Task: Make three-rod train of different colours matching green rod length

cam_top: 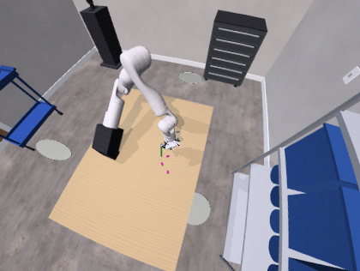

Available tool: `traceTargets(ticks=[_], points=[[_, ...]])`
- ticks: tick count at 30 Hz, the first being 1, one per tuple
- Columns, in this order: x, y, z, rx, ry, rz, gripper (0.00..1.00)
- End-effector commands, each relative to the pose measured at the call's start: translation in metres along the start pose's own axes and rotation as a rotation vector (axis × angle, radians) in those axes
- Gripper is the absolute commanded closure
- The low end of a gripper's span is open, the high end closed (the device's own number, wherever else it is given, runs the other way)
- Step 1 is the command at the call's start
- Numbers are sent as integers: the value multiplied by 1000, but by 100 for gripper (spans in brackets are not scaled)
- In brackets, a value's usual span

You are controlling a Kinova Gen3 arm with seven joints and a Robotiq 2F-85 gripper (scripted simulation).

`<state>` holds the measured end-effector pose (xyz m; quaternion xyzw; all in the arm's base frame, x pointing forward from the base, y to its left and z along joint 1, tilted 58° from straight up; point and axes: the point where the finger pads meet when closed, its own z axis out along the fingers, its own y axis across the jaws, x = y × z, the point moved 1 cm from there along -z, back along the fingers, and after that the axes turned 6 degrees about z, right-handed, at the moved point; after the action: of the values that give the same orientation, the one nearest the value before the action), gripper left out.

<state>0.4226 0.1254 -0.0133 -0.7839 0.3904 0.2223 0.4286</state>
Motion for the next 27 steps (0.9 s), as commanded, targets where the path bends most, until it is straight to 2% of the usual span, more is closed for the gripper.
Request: traceTargets(ticks=[1, 10, 27], points=[[-1, 0, 5, -2, -4, 0, 76], [-1, 0, 14, -2, -4, 0, 76], [-1, 1, 17, -2, -4, 0, 76]])
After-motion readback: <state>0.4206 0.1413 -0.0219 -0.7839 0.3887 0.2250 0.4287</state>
